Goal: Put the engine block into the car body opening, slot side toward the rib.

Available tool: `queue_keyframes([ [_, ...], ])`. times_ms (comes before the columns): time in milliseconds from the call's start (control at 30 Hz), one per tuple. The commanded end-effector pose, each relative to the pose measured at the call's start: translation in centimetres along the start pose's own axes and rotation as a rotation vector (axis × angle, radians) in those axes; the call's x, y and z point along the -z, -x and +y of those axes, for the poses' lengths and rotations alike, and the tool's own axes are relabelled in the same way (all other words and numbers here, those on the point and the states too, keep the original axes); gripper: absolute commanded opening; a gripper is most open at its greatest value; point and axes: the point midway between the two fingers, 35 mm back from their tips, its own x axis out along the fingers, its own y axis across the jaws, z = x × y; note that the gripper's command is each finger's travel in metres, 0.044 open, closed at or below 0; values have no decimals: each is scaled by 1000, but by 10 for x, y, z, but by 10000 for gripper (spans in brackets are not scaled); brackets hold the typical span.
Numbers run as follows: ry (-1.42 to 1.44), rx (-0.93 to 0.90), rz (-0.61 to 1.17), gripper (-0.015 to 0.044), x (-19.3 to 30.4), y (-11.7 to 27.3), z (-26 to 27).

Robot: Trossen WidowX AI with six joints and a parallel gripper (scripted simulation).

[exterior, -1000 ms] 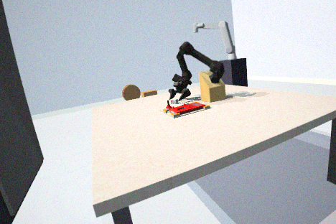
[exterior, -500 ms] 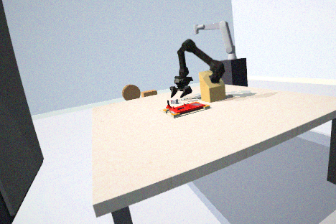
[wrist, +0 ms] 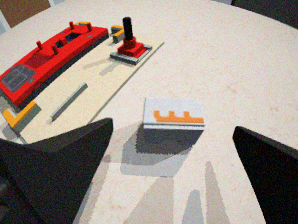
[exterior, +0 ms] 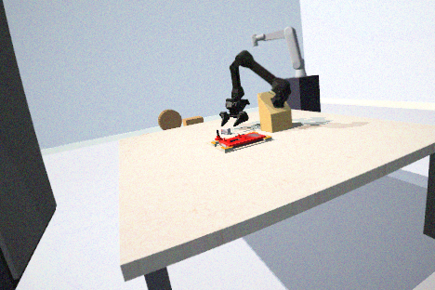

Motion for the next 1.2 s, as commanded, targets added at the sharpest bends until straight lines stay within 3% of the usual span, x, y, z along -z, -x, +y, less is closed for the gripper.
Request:
queue_keyframes([
  [0,-6,-10,73,440,-1,-2,-3],
  [900,33,-5,969,440,-48,-5,0],
  [1167,37,-2,989,440,-55,-13,1],
])
